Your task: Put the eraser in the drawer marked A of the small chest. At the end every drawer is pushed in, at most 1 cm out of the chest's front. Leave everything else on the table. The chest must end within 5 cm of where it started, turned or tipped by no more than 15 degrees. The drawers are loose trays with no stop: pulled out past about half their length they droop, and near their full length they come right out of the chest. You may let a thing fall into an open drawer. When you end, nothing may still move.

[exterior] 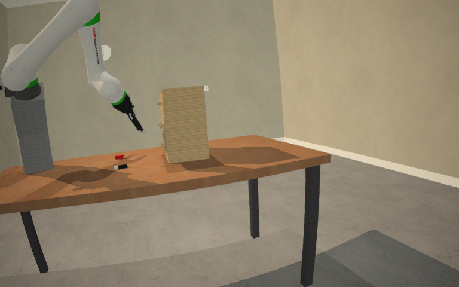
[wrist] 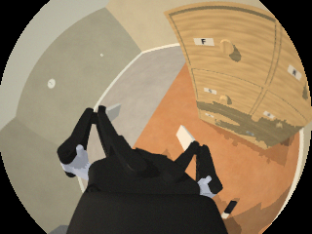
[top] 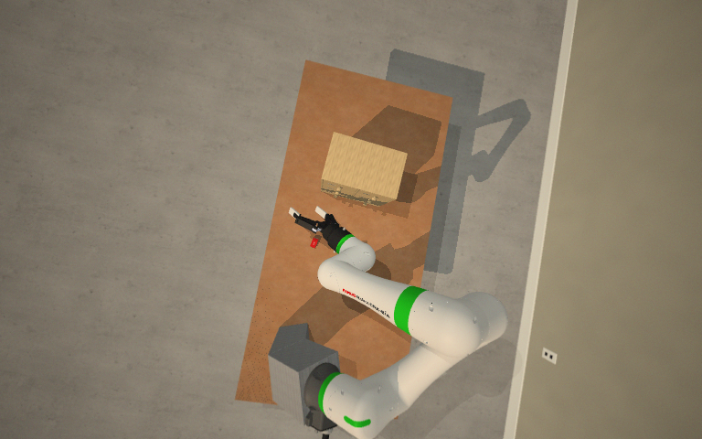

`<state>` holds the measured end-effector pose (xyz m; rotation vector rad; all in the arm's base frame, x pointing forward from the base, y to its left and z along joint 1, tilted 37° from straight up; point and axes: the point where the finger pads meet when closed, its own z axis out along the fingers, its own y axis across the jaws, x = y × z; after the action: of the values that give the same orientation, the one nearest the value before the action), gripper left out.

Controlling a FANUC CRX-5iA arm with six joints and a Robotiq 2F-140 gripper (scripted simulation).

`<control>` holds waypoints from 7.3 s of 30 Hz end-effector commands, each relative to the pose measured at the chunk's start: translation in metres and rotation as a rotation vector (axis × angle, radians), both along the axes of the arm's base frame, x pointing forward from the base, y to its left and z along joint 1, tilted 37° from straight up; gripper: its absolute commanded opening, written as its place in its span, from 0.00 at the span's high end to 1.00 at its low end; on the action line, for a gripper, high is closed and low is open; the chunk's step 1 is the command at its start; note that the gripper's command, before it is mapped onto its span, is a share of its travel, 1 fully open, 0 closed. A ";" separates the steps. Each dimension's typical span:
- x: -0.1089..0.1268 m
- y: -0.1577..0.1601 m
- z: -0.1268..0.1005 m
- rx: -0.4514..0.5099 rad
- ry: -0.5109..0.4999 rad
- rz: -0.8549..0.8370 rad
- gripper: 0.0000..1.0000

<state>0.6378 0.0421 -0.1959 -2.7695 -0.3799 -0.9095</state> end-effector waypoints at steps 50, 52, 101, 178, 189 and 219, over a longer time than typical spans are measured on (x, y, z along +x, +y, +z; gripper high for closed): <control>-0.001 -0.204 0.072 -0.592 -0.869 -0.218 0.00; -0.001 -0.204 0.072 -0.592 -0.869 -0.218 0.00; -0.001 -0.204 0.072 -0.592 -0.869 -0.218 0.00; -0.127 -0.071 0.088 -0.440 0.409 -0.280 0.00; -0.126 -0.113 0.155 -0.686 0.356 -0.488 0.00; -0.126 -0.119 0.166 -0.720 0.337 -0.520 0.00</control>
<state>0.5120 -0.0768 -0.0303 -3.7103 0.1179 -0.3982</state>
